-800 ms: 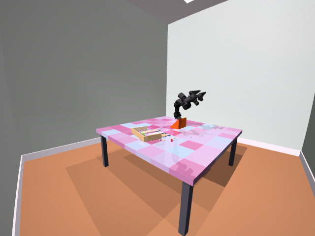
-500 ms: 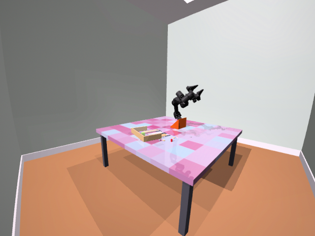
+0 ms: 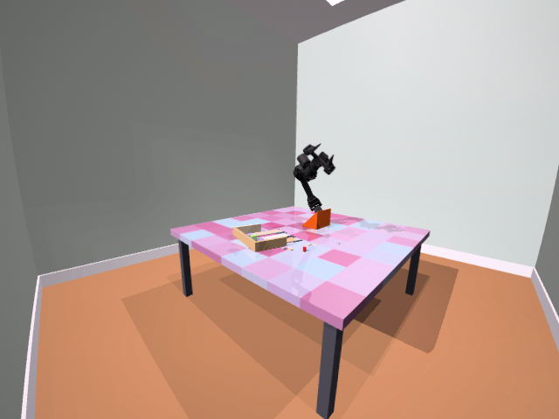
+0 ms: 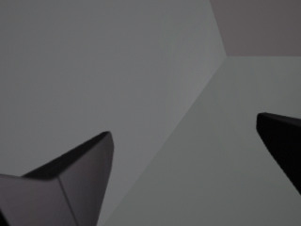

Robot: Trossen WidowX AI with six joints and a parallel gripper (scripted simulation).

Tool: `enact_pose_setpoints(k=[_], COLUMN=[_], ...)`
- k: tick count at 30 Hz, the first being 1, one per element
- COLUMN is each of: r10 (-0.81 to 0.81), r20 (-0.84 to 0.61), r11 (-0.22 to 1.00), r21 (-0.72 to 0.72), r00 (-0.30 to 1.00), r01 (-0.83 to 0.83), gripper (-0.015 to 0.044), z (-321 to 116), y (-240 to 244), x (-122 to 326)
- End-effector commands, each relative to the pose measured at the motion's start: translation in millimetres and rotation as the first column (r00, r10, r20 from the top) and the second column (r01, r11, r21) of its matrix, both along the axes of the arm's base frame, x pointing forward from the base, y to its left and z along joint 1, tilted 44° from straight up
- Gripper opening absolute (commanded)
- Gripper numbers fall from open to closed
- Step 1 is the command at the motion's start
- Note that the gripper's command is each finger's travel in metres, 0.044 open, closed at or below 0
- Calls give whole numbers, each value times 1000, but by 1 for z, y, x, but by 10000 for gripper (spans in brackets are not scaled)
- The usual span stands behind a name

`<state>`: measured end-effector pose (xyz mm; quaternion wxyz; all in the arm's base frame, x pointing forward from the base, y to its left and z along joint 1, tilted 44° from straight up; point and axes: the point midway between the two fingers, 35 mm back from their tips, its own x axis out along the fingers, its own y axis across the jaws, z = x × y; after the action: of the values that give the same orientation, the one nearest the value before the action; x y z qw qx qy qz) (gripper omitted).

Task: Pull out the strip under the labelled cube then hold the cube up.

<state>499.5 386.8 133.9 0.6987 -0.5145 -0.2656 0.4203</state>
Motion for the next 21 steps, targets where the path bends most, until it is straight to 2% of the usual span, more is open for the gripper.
enact_pose_setpoints(k=[1, 5, 10, 16, 21], r10=[-235, -453, -671, -825, -865], r20=[-189, -337, -456, -510, -501], r11=[971, 881, 684, 353, 39], r21=[0, -27, -80, -132, -130], r00=[953, 825, 584, 242, -32], r01=[239, 473, 725, 926, 991], gripper=[400, 400, 400, 400, 400], z=[2, 1, -3, -9, -12], y=[-42, -91, -160, -247, -318], x=[6, 3, -17, -62, -115])
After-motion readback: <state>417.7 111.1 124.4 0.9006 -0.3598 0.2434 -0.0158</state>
